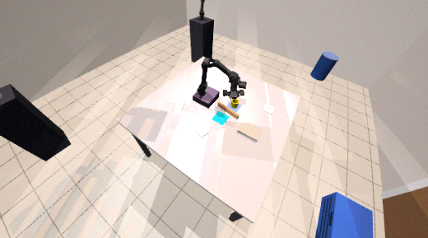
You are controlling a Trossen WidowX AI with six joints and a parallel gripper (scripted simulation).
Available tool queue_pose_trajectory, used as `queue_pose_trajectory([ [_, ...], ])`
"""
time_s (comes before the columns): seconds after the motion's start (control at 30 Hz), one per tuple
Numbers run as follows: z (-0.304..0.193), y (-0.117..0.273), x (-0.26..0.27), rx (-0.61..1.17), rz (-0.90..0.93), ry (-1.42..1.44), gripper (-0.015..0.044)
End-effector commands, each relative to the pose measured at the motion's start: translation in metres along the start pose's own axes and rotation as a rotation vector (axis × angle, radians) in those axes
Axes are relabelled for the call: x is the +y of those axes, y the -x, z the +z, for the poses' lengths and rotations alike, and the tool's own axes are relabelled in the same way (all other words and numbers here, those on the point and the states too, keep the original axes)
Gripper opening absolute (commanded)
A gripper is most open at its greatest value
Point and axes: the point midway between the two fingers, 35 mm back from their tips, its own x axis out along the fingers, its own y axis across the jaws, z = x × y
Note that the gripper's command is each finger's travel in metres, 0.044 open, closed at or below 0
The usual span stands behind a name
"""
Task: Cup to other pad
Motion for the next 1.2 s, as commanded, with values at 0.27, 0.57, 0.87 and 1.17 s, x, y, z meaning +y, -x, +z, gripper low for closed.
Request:
queue_pose_trajectory([
  [0.27, -0.009, -0.005, -0.002, 0.008, -0.088, -0.058, 0.0167],
  [0.57, -0.009, -0.019, -0.002, 0.008, -0.088, -0.058, 0.0167],
  [0.87, -0.009, -0.034, -0.003, 0.008, -0.088, -0.058, 0.0167],
  [1.17, -0.009, -0.049, -0.005, 0.008, -0.088, -0.058, 0.0167],
])
